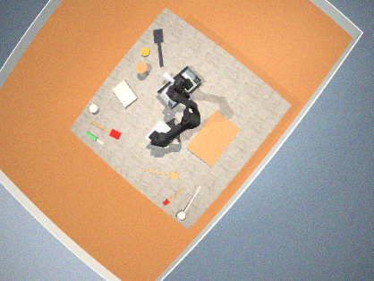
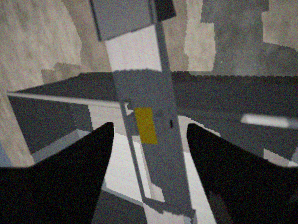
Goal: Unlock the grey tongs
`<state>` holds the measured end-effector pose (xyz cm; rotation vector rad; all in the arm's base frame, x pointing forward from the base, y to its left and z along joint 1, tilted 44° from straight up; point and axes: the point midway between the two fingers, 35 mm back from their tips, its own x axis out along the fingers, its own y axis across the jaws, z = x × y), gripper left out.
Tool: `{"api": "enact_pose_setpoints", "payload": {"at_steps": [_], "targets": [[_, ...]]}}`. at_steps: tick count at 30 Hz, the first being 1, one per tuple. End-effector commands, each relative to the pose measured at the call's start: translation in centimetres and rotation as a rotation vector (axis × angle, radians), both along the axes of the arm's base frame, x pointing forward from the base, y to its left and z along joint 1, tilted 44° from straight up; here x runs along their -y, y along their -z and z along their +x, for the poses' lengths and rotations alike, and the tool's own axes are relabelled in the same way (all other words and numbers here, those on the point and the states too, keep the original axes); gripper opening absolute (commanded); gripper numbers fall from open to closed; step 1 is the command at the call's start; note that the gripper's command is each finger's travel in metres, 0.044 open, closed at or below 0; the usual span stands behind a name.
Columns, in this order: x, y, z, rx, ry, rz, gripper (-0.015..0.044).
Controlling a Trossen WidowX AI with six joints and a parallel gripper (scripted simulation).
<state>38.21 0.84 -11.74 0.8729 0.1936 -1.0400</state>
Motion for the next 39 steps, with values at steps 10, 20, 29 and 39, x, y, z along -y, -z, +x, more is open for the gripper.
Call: {"api": "enact_pose_setpoints", "payload": {"at_steps": [10, 20, 29, 39], "targets": [[-0.1, 0.0, 0.0, 0.001, 0.0, 0.001, 0.0102], [-0.1, 0.0, 0.0, 0.001, 0.0, 0.001, 0.0035], [-1.7, -1.5, 0.1, -0.002, -0.001, 0.005, -0.015], [-5.4, -5.6, -0.3, -0.005, -0.005, 0.004, -0.015]]}}
